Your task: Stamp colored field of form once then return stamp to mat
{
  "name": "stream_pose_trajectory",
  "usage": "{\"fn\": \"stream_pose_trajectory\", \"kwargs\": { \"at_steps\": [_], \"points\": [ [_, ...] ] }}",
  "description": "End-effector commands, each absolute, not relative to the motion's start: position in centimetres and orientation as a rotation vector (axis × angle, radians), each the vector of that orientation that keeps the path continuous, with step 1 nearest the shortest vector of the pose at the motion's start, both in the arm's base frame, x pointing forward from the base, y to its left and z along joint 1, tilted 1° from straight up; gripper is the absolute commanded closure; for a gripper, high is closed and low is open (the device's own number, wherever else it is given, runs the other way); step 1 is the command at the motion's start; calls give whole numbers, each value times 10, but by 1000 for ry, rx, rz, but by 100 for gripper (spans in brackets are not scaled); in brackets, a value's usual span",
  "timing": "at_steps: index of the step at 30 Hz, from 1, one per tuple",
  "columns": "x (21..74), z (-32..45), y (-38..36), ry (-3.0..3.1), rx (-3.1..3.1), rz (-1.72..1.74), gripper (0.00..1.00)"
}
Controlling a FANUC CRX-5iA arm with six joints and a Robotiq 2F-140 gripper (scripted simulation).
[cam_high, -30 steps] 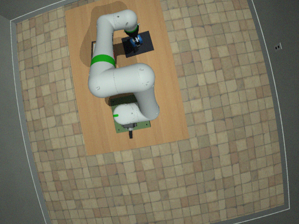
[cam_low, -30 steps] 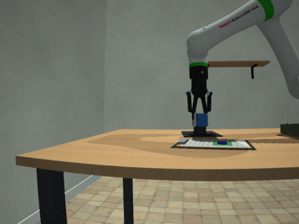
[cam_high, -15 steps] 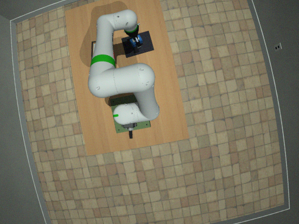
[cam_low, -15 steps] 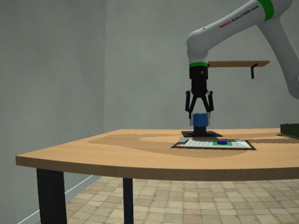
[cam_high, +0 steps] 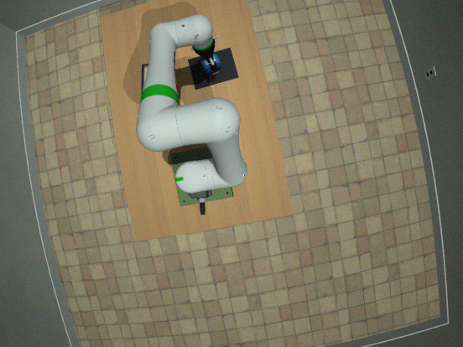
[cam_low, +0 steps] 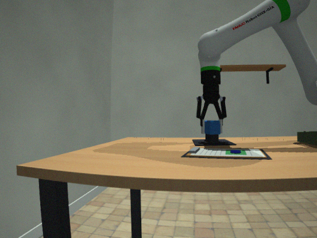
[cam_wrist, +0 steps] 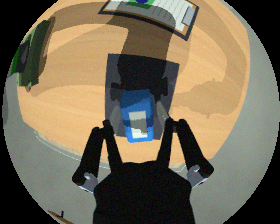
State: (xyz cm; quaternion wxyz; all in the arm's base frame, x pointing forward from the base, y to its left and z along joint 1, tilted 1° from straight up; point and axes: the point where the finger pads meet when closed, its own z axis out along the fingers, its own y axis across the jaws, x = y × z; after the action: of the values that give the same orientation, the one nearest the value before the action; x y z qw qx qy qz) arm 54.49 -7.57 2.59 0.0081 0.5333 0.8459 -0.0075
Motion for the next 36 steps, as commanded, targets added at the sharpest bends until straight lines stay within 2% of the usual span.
{"fn": "stream_pose_trajectory", "kwargs": {
  "at_steps": [1, 13, 23, 36],
  "points": [
    [545, 26, -76, 2643, 1667, -23, 46],
    [545, 30, -76, 2643, 1667, -23, 46],
    [544, 116, -74, 2643, 1667, -23, 46],
    [544, 116, -74, 2643, 1667, -23, 46]
  ]
}}
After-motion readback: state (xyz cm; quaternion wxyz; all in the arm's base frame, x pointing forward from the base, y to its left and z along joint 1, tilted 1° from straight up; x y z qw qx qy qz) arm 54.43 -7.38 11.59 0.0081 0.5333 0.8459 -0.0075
